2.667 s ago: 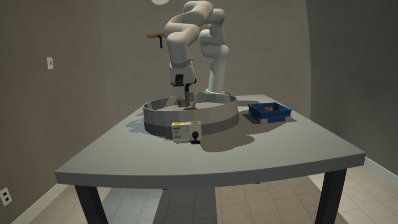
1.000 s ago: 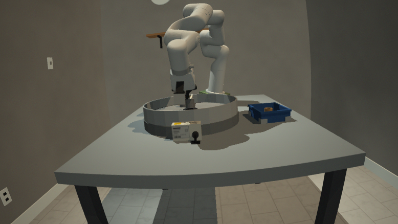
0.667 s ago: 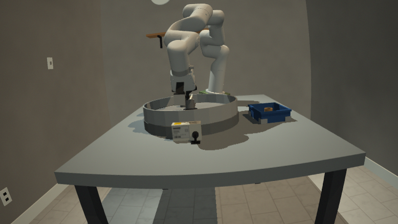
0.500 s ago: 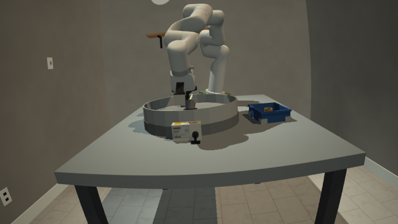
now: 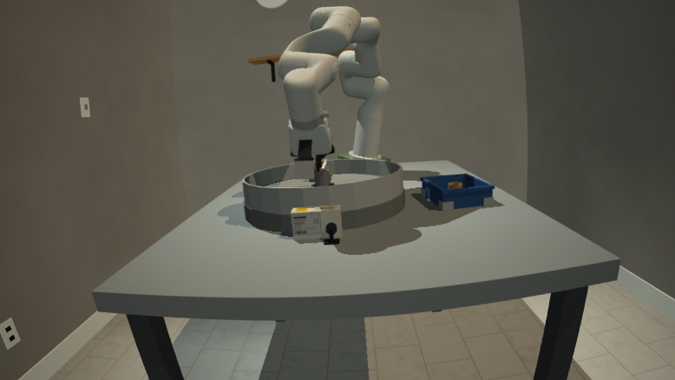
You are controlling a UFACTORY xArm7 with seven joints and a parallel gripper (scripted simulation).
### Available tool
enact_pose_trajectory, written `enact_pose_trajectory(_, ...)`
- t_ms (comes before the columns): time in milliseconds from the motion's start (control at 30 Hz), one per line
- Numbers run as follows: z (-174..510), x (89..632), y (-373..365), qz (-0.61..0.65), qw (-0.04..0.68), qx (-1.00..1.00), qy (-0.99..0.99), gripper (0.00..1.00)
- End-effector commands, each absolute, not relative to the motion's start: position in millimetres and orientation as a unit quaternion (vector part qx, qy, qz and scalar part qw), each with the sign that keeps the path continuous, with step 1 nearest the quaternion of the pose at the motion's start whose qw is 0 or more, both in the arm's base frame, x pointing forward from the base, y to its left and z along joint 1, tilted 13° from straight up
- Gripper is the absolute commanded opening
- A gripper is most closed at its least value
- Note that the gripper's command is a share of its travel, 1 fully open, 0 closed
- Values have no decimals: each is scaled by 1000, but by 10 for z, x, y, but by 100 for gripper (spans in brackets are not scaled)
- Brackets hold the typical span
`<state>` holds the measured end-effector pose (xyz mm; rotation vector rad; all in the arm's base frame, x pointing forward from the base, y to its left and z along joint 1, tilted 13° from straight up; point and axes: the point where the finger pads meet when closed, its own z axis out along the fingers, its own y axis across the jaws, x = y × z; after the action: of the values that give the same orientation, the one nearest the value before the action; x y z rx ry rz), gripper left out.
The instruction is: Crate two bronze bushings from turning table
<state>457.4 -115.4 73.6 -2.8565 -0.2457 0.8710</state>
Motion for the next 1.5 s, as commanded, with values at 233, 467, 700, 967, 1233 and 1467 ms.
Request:
enact_pose_trajectory(233,753,4586,-1163,288,72,-952,-81,11)
enact_pose_trajectory(467,753,4586,-1163,288,72,-952,-81,11)
enact_pose_trajectory(700,753,4586,-1163,288,72,-952,-81,11)
enact_pose_trajectory(967,753,4586,-1163,288,72,-952,-81,11)
enact_pose_trajectory(1233,895,4572,-1192,288,72,-952,-81,11)
enact_pose_trajectory(1467,1076,4553,-1228,288,72,-952,-81,11)
